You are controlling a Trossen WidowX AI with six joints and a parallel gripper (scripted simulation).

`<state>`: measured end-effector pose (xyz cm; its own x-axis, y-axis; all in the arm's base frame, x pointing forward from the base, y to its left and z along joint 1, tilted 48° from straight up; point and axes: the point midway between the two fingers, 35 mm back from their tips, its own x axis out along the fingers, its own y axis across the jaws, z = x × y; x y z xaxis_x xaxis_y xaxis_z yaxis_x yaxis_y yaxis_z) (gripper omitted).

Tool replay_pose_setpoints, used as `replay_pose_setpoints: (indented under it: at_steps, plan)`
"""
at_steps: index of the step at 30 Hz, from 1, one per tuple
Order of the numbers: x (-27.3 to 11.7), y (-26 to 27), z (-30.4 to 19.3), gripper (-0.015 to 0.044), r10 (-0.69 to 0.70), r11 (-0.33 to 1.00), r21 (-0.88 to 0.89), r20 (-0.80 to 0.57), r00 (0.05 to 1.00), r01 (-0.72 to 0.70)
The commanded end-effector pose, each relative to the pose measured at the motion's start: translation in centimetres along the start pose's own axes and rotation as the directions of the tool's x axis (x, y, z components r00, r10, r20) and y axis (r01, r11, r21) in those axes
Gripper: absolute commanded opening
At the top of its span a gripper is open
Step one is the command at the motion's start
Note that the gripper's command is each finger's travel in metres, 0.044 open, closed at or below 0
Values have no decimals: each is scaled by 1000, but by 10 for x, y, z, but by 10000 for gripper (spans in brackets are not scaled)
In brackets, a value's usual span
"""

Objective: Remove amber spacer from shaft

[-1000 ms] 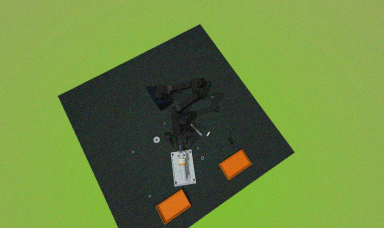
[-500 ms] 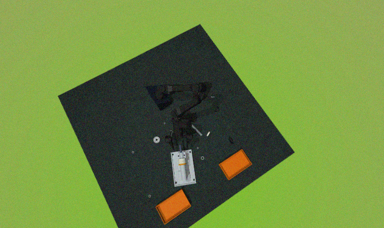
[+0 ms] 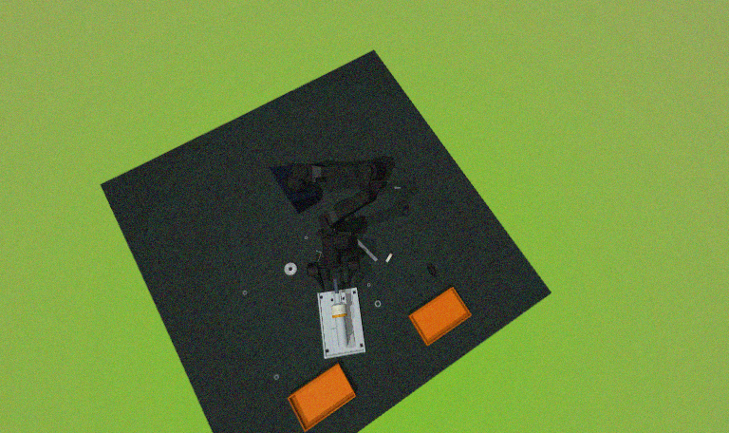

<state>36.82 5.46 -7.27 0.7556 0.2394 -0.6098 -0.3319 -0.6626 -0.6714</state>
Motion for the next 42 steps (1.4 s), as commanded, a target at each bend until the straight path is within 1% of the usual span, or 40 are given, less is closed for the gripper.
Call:
replay_pose_setpoints:
  at_steps: [1, 20, 37, 42]
  plan:
    - [0, 0, -1, 440, 0, 1000, 3, -4, 1000, 0]
    - [1, 0, -1, 440, 0, 1000, 3, -4, 1000, 0]
    - [18, -1, -1, 440, -1, 1000, 3, -5, 1000, 1]
    - [16, 0, 0, 309, 1, 1000, 0, 1, 1000, -1]
